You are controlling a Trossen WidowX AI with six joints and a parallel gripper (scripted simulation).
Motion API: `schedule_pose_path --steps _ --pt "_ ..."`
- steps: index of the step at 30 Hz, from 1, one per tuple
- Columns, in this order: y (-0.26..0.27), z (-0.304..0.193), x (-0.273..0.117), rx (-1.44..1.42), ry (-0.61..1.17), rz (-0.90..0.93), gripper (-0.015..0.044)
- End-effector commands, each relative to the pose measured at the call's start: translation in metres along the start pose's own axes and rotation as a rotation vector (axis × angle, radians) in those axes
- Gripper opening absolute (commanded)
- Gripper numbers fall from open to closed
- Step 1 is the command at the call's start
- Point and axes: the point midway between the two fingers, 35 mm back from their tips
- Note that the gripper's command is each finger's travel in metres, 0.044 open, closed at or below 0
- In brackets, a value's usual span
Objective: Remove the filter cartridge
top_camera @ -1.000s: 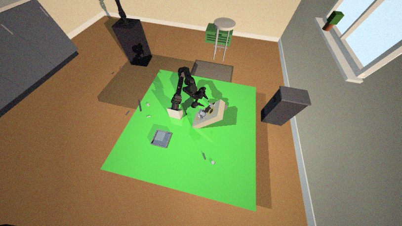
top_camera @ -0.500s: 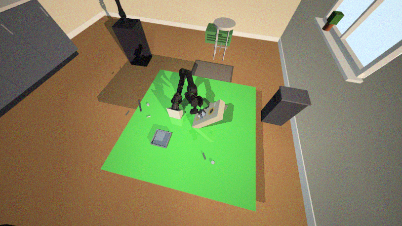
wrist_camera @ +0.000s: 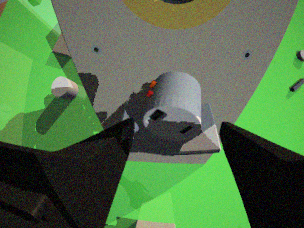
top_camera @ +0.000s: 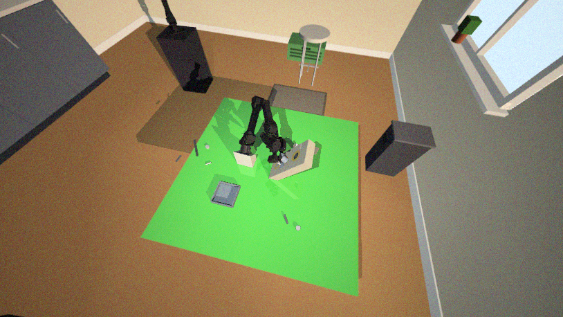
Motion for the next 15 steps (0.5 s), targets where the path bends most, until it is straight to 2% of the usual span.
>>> schedule_pose_path --steps 1,15 --pt "0.0 0.0 0.006 0.004 -0.002 0.004 0.0305" --pt "0.001 -0.001 0.022 0.003 0.0 0.006 0.0291"
Point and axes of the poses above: the point midway between the two fingers, 35 mm back from their tips, its own x axis out along the fingers, its own y axis across the jaws, z = x × y
